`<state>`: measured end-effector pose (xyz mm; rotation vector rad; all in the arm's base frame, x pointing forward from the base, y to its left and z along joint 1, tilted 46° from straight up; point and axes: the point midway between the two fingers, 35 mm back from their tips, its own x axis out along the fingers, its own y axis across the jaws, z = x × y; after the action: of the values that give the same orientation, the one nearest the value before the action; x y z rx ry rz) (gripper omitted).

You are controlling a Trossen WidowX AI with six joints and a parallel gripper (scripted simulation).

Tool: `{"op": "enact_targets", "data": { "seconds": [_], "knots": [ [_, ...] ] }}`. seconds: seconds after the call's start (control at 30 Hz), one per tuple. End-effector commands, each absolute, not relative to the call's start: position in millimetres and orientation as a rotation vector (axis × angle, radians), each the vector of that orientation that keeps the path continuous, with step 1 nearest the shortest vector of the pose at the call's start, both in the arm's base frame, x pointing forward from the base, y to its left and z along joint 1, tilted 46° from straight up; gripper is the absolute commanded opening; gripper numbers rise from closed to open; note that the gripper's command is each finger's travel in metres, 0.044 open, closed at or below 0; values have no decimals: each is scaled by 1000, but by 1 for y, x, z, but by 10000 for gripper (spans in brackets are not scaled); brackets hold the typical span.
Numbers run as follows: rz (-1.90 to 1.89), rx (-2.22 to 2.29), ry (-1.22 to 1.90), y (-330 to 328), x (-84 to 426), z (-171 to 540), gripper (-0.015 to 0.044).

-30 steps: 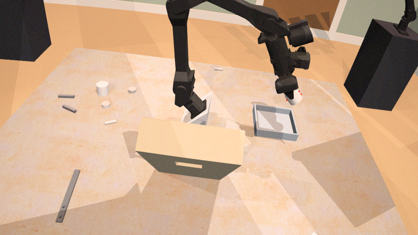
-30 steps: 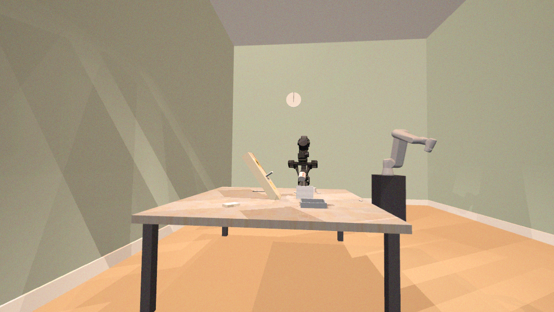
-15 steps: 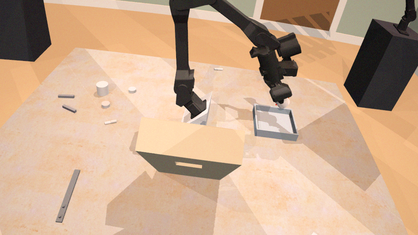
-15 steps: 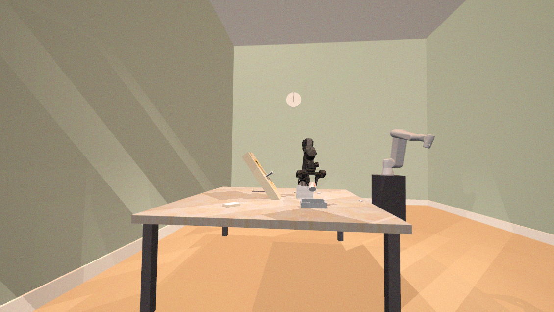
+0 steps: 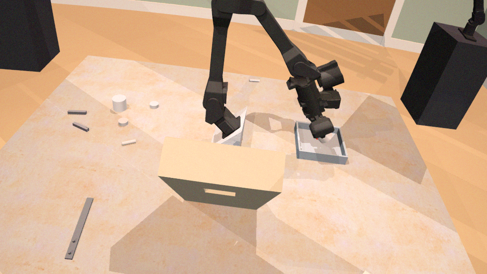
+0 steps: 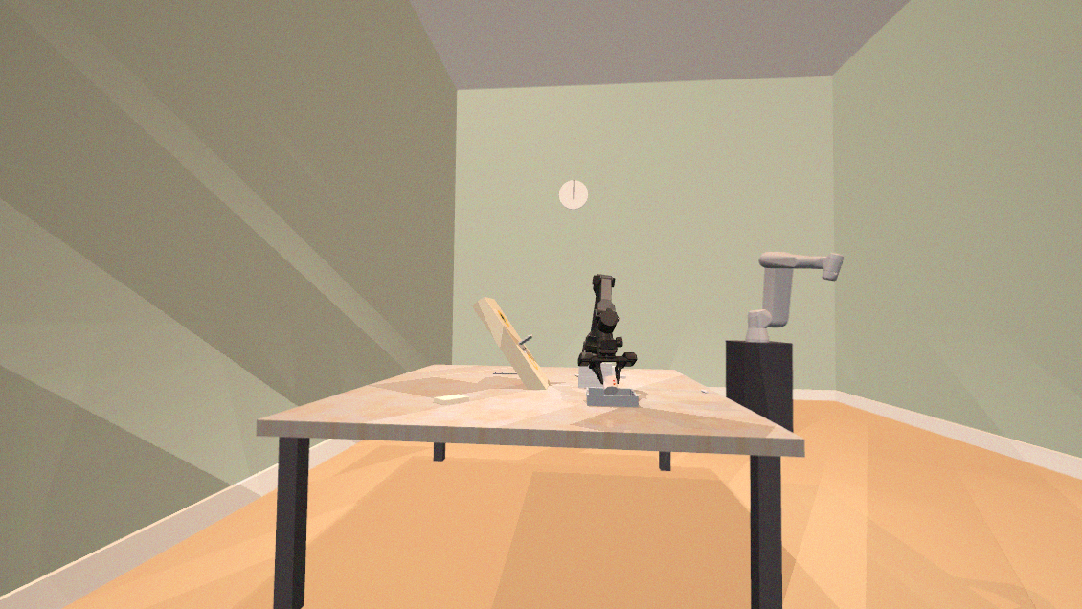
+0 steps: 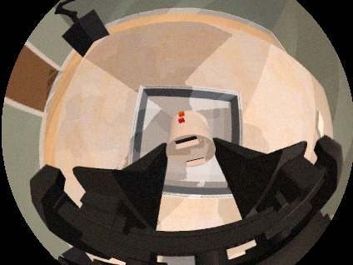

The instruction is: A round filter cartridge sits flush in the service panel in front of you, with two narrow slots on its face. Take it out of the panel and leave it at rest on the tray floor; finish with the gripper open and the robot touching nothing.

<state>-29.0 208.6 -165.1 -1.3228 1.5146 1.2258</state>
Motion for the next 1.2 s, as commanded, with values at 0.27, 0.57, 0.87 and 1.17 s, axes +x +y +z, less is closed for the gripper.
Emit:
{"op": "enact_targets", "data": {
  "seconds": [0.27, 0.57, 0.87, 1.17],
  "knots": [
    [1224, -1325, 1517, 205, -29, -167, 210],
    [1224, -1325, 1517, 205, -29, -167, 440],
    [1221, -1327, 1519, 253, -21, -117, 440],
    [1232, -1313, 1513, 251, -23, -123, 440]
  ]
}}
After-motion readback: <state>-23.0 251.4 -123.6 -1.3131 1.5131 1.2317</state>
